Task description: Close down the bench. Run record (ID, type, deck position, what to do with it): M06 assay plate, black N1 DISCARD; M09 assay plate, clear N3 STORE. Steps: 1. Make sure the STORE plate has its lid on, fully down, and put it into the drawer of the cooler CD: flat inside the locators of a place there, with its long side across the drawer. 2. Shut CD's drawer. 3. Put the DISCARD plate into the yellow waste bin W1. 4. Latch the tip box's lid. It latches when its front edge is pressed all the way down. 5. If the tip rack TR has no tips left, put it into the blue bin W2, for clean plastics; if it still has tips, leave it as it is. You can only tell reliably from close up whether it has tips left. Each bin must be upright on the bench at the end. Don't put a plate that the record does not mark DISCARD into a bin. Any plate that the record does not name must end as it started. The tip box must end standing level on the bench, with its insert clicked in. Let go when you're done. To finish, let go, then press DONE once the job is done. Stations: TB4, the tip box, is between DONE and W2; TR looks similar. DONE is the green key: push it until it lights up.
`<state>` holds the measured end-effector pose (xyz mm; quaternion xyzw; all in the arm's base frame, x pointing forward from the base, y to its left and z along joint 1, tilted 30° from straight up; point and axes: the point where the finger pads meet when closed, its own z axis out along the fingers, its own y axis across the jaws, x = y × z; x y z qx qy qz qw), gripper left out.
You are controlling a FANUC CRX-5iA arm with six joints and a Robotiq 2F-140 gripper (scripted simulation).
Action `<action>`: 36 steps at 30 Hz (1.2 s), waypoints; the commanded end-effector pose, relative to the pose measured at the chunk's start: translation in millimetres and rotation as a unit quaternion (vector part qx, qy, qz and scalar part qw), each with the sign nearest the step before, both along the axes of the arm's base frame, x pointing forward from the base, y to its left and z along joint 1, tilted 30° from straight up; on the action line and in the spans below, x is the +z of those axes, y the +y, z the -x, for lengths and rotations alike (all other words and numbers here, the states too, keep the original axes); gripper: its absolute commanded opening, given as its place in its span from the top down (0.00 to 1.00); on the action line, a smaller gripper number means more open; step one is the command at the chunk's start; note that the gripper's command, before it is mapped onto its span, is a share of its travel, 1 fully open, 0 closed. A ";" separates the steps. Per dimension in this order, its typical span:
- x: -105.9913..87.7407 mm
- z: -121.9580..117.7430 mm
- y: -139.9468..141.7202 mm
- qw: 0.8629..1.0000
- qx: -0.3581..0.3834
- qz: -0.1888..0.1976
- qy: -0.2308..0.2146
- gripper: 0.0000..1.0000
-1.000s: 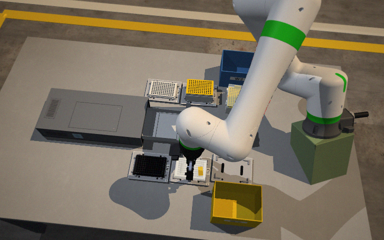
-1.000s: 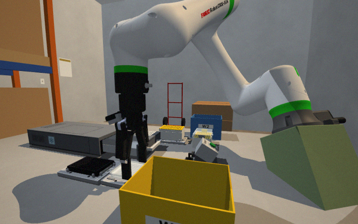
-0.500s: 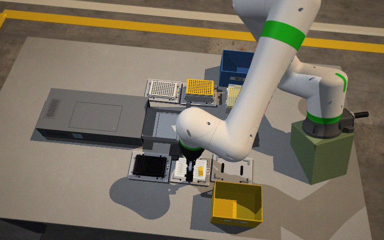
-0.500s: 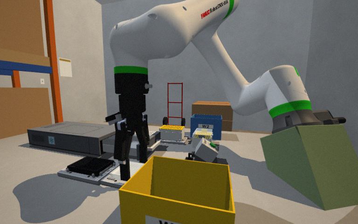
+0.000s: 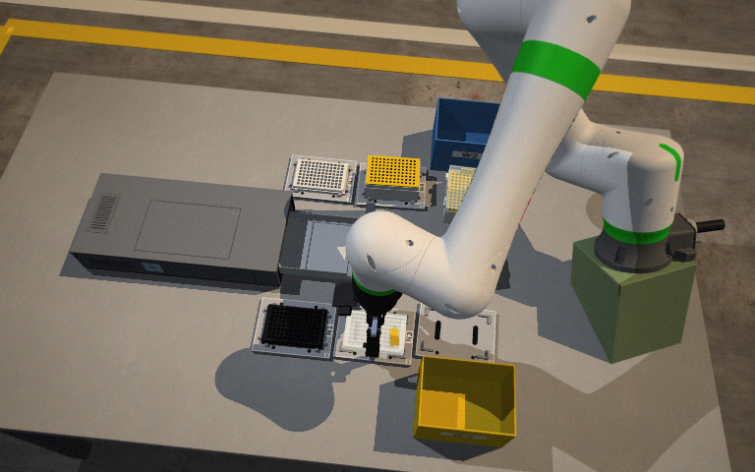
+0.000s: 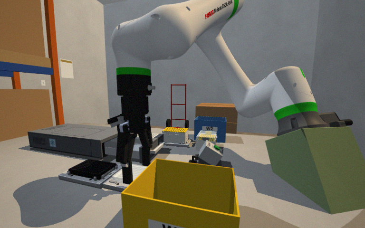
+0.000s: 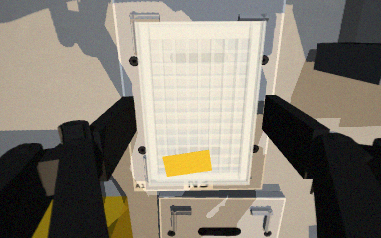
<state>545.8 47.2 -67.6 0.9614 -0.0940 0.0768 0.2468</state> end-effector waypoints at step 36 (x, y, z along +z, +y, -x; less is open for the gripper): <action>28.3 2.7 16.3 1.000 0.000 0.000 -0.001 0.30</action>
